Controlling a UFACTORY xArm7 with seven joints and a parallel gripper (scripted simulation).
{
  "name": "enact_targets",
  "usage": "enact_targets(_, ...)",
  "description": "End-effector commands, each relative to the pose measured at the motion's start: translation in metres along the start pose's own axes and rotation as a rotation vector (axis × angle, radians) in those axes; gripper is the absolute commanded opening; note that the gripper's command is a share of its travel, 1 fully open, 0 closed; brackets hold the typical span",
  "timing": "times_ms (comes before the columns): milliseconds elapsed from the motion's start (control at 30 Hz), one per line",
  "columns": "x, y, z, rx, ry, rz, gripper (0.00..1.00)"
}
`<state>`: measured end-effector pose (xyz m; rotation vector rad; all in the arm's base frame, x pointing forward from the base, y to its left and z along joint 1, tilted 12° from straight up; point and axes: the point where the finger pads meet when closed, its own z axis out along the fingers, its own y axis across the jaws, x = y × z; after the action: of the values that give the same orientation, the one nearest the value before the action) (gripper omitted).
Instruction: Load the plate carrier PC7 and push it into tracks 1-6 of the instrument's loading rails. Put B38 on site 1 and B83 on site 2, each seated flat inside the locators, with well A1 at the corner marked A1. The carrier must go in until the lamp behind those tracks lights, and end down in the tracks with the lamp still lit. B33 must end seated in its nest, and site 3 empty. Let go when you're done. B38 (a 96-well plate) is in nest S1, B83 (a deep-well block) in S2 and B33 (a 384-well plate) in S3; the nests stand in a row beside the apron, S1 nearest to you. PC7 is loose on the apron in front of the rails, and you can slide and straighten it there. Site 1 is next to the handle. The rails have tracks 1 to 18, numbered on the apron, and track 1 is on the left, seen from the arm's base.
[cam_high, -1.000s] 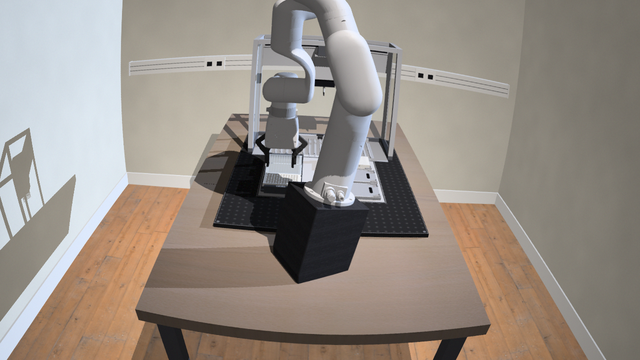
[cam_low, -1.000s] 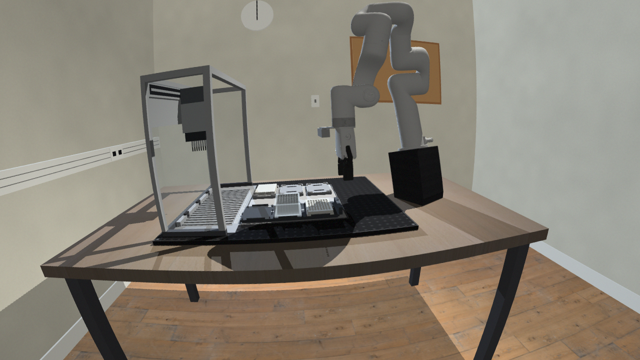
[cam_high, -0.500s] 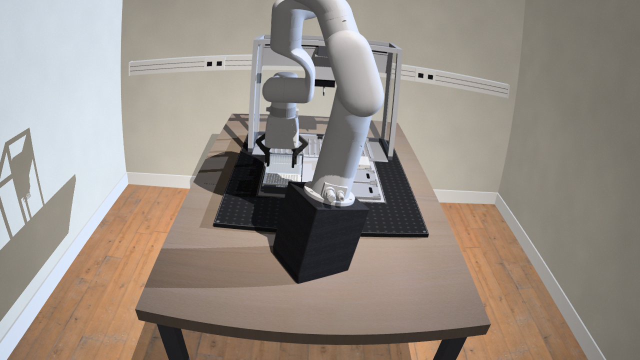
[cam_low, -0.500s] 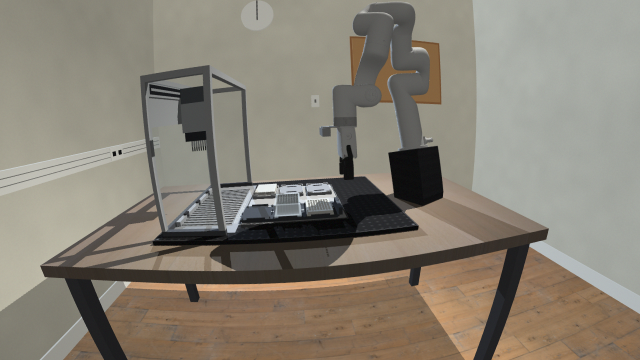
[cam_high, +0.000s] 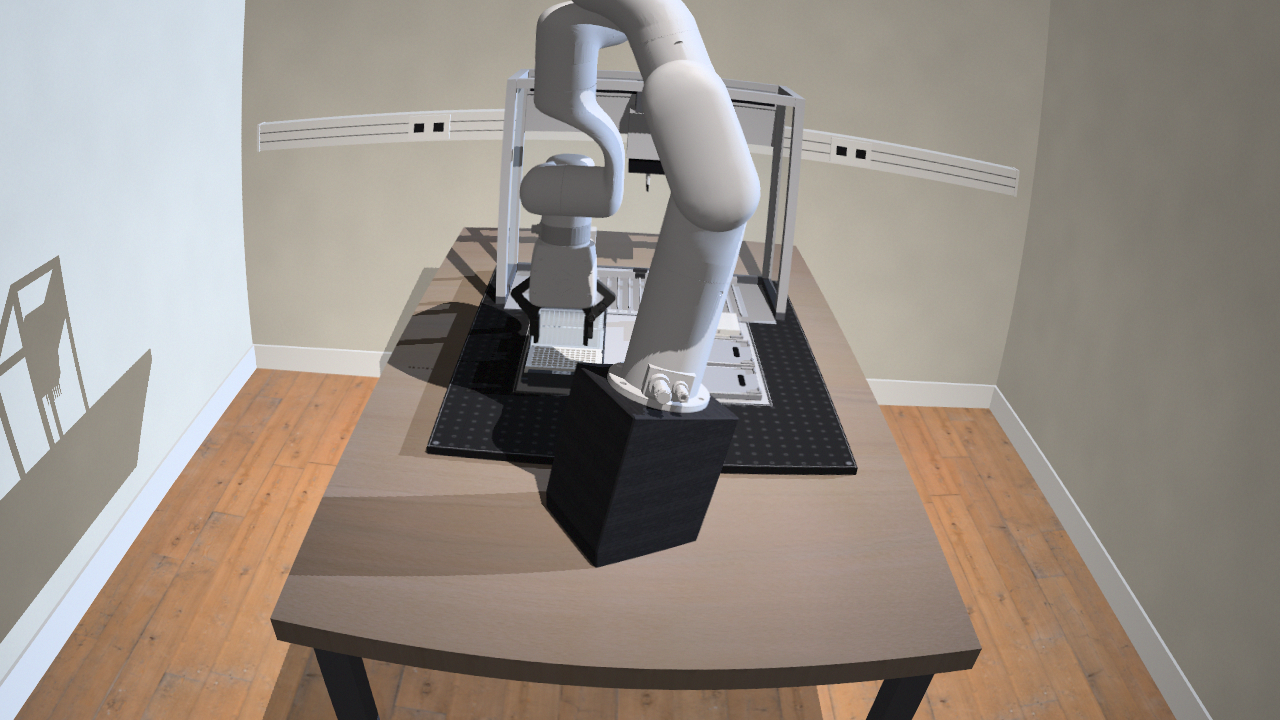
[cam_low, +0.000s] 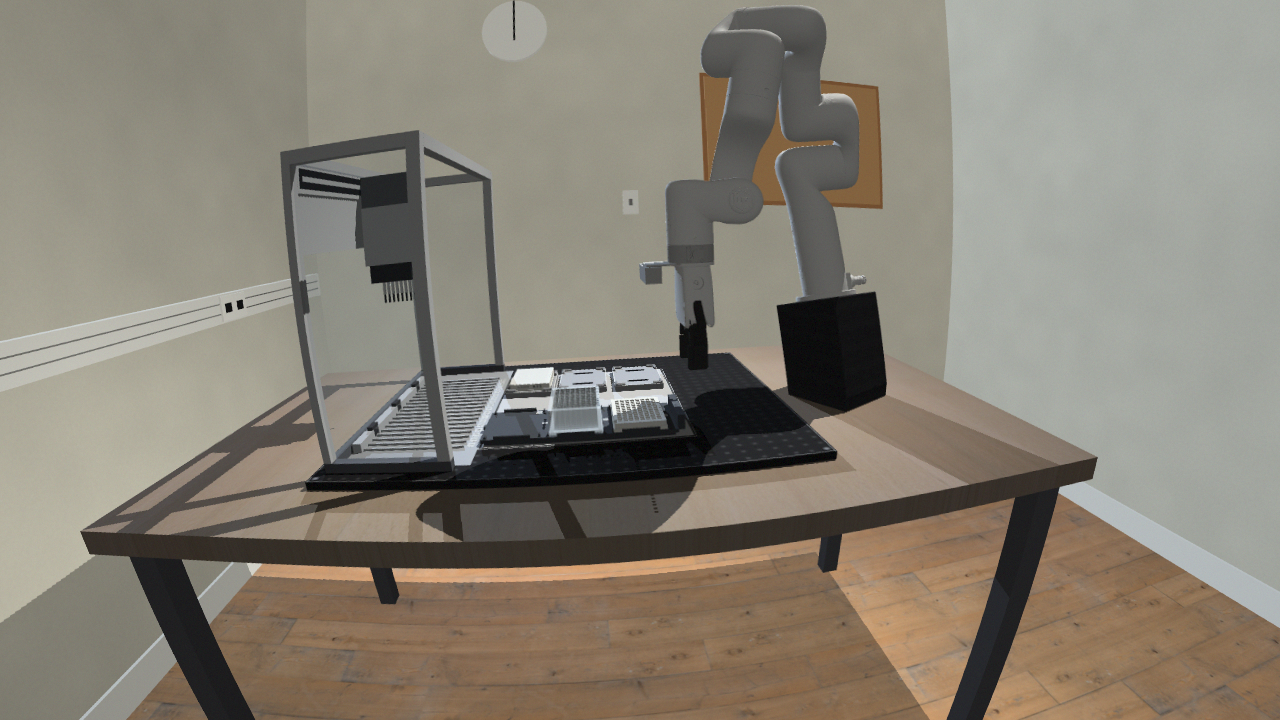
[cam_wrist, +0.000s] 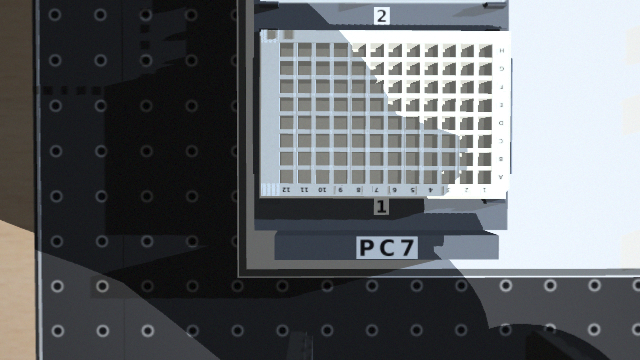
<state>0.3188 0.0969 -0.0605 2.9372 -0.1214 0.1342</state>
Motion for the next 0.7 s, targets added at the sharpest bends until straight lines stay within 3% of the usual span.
enact_targets(0, 0.001, -0.001, 0.01, 0.006, 0.004, -0.001, 0.82)
enact_targets(667, 0.001, -0.001, 0.04, 0.006, 0.004, -0.001, 0.82)
